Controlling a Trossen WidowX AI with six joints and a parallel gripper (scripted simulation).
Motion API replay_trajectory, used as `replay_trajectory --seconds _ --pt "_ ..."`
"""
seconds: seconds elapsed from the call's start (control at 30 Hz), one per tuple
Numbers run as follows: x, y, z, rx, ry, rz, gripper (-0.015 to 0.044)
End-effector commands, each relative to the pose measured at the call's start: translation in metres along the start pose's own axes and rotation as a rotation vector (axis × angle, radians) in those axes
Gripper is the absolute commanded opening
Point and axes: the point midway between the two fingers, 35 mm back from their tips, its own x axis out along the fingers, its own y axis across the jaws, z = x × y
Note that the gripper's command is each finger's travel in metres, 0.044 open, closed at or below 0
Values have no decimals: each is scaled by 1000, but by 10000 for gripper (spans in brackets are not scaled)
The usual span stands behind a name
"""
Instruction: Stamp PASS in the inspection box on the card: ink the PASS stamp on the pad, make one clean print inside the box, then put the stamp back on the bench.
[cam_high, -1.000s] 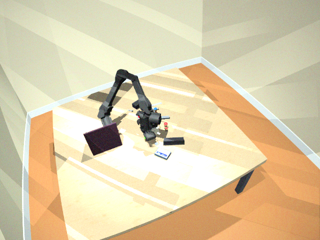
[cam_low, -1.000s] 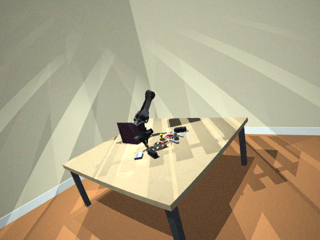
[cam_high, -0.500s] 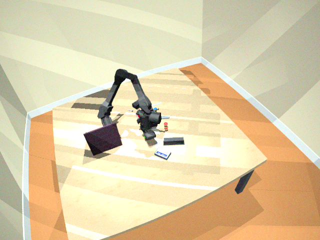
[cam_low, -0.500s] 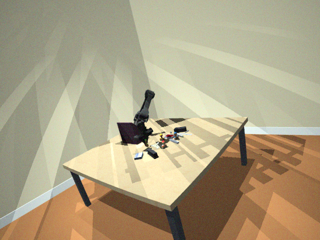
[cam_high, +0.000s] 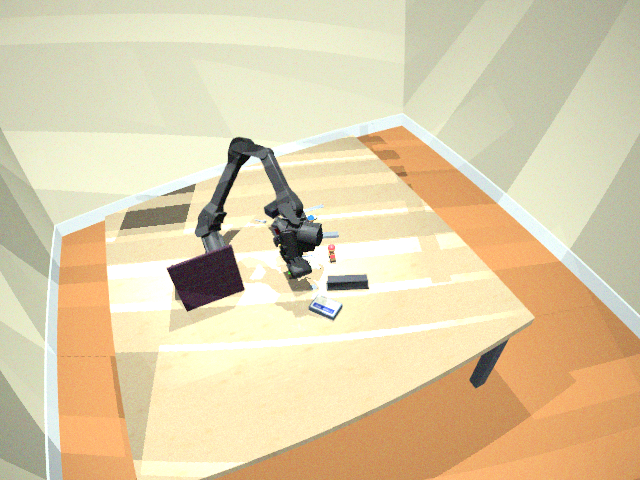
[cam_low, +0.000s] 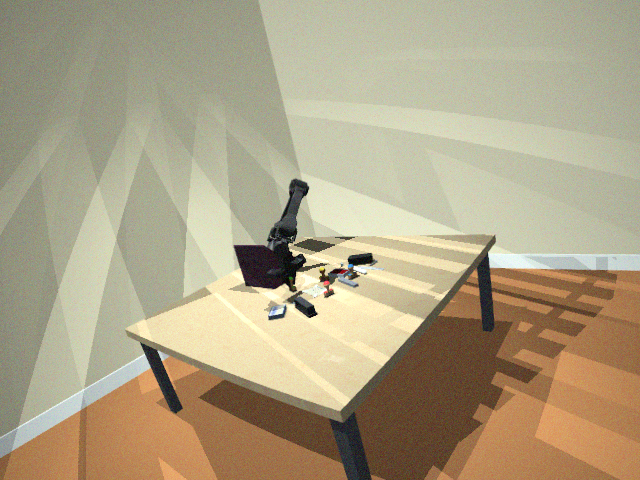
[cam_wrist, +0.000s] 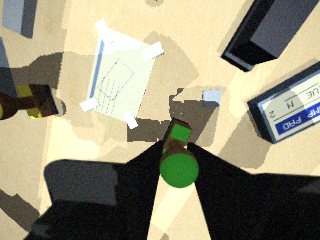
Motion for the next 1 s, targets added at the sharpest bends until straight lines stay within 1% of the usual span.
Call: replay_trajectory --seconds 0.0,0.97 --pt "-3 -1 0 -4 0 -3 0" --pt "-17 -1 0 -4 0 -4 0"
